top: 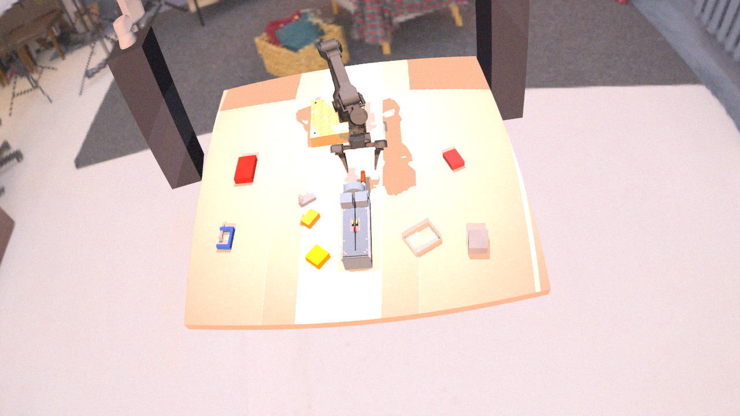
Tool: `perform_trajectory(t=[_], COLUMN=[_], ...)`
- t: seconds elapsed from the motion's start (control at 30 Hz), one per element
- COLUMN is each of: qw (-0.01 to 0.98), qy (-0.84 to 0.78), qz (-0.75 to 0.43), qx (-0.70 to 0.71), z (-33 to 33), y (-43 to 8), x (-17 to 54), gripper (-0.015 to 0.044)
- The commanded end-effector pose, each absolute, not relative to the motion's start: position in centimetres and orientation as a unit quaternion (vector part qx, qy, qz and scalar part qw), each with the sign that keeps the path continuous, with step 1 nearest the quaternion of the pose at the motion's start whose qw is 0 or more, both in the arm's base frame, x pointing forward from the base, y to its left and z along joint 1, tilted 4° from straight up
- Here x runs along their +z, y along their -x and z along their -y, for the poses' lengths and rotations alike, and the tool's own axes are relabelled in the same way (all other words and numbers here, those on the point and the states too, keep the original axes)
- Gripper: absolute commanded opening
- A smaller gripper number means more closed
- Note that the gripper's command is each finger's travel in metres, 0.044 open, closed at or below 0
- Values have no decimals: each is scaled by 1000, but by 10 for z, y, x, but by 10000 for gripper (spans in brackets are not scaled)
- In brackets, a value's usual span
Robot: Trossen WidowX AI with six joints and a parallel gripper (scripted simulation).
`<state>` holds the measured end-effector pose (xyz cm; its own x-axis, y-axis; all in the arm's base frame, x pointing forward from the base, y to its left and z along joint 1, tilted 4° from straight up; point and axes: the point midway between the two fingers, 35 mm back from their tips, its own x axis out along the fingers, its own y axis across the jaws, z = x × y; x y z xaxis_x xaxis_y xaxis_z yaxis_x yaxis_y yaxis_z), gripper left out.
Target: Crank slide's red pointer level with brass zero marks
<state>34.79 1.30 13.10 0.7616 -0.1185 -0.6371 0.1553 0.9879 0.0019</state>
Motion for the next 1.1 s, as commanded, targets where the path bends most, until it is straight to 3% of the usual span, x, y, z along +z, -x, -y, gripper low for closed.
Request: perform_trajectory(t=[0.0, 1.07], qw=[937, 937], qy=[-27, -26], qz=[-341, -341], qx=[-75, -75], z=[-12, -12], y=[-347, -352], x=[114, 67], gripper=[440, 440])
